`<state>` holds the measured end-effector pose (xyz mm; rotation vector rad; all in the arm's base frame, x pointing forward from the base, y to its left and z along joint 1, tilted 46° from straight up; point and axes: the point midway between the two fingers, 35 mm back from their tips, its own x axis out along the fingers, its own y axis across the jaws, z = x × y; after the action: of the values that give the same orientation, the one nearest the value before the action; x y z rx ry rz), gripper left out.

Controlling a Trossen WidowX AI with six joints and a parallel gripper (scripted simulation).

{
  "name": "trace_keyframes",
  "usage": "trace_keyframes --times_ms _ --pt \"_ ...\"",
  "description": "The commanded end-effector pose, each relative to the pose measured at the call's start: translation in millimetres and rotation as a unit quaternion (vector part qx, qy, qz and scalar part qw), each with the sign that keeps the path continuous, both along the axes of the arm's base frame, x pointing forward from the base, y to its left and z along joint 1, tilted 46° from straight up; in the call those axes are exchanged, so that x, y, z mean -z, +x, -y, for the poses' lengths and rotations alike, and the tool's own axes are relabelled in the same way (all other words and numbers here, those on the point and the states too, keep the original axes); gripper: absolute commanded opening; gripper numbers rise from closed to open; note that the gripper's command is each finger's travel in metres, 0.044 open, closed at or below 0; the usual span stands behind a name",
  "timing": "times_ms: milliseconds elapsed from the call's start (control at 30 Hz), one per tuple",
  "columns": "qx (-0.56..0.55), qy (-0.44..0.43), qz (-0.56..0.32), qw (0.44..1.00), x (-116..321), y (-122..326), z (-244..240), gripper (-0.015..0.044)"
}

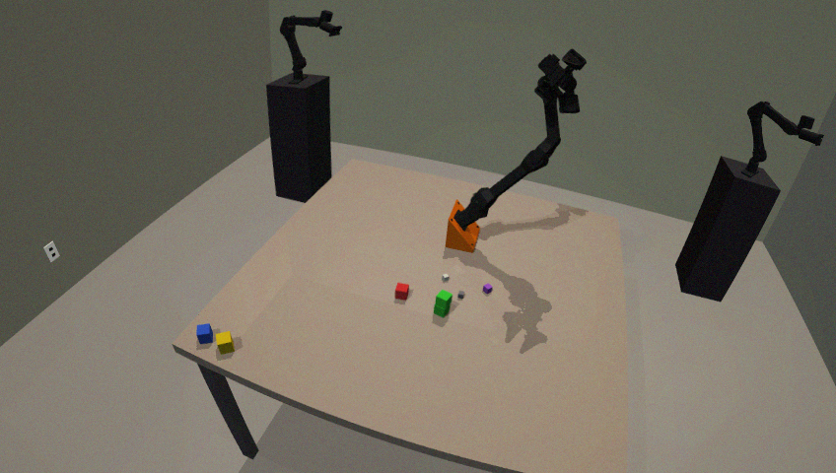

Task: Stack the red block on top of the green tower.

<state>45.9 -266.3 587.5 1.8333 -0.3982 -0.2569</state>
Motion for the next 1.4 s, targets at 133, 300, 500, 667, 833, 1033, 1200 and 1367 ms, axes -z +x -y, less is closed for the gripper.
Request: trace_keyframes --times_ms 133,300,500,667,833,1033,1200,1367 --pt "-0.052 0.129 0.075 0.987 2.8 11.8 25.7 0.044" --pt "-0.116 0.317 0.162 0.927 13.6 35.6 65.9 0.044" --pt "-0.168 0.485 0.245 0.823 29.0 72.7 105.0 0.044" --pt "-0.177 0.636 0.281 0.697 59.6 109.1 142.4 0.044" --pt "-0.156 0.775 0.307 0.529 103.2 158.8 174.6 0.044" --pt "-0.115 0.865 0.306 0.381 152.3 205.9 189.8 0.044" --pt "-0.037 0.938 0.284 0.196 224.6 268.2 188.5 0.044" --pt "0.065 0.965 0.253 0.027 298.5 321.2 166.6 0.044"
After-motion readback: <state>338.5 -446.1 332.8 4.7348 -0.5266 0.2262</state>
